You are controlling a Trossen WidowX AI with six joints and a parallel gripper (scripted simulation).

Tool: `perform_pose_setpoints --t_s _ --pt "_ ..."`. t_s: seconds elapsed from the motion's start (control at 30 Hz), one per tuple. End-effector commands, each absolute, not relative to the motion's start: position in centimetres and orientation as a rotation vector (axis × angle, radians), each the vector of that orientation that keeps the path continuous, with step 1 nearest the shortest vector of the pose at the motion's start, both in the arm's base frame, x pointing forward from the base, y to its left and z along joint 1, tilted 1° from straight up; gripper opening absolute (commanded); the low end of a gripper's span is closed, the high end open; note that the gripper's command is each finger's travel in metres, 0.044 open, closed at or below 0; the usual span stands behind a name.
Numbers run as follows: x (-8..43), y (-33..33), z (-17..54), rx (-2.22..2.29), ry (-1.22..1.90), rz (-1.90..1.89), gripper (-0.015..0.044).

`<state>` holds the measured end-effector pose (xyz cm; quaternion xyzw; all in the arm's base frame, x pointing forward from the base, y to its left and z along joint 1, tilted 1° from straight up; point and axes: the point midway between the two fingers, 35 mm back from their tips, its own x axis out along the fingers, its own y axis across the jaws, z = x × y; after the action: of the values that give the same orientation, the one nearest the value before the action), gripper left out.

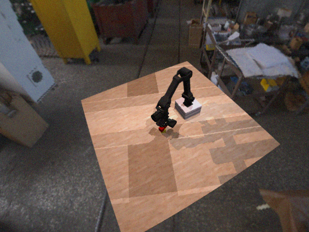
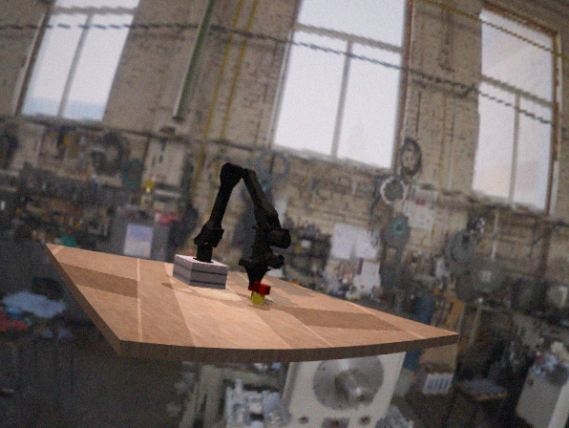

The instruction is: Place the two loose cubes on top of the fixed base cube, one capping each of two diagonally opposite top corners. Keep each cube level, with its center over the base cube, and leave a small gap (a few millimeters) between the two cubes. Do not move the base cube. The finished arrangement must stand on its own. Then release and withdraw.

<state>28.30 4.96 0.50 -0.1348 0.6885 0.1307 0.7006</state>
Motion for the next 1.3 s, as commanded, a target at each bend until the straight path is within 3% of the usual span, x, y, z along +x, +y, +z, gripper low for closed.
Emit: perform_pose_setpoints --t_s 0.0,1.27 --pt "28.3 5.0 0.4 -0.297 1.533 0.288 0.0205" --pt "28.2 5.0 6.7 -0.300 1.533 0.291 0.0205"
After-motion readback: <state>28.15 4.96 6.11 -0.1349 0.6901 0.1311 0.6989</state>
